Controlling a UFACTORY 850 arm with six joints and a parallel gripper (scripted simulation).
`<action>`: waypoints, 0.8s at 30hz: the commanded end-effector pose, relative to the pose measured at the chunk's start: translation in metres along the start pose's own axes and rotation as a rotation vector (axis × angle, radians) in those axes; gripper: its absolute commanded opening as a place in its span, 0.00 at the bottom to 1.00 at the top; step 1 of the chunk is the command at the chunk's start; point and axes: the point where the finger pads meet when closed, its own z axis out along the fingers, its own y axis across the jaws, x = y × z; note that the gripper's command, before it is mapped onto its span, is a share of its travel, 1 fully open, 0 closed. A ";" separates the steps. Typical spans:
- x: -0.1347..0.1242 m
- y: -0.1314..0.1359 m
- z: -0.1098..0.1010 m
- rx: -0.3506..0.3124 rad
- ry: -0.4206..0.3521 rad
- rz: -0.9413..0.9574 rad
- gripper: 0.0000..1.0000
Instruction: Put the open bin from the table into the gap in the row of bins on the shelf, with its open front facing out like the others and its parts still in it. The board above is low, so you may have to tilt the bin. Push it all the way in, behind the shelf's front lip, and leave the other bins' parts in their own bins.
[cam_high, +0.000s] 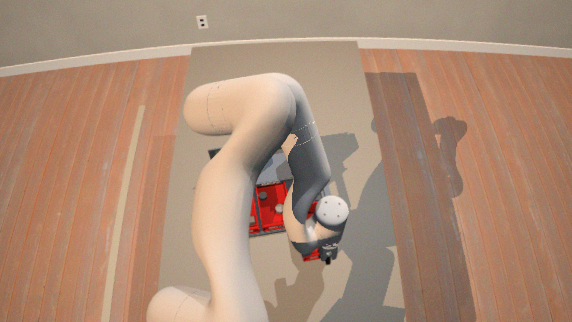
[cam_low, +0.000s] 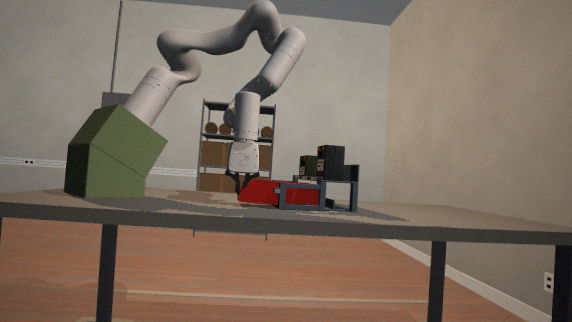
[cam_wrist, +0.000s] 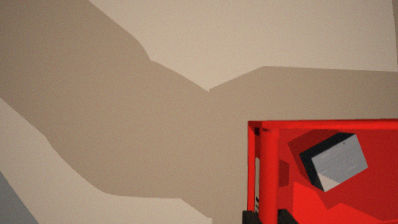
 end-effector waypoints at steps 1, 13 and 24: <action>0.000 0.002 0.000 -0.001 -0.001 0.000 0.00; 0.000 0.010 0.000 -0.001 -0.001 0.000 0.00; 0.000 0.020 0.000 -0.001 -0.001 0.000 0.00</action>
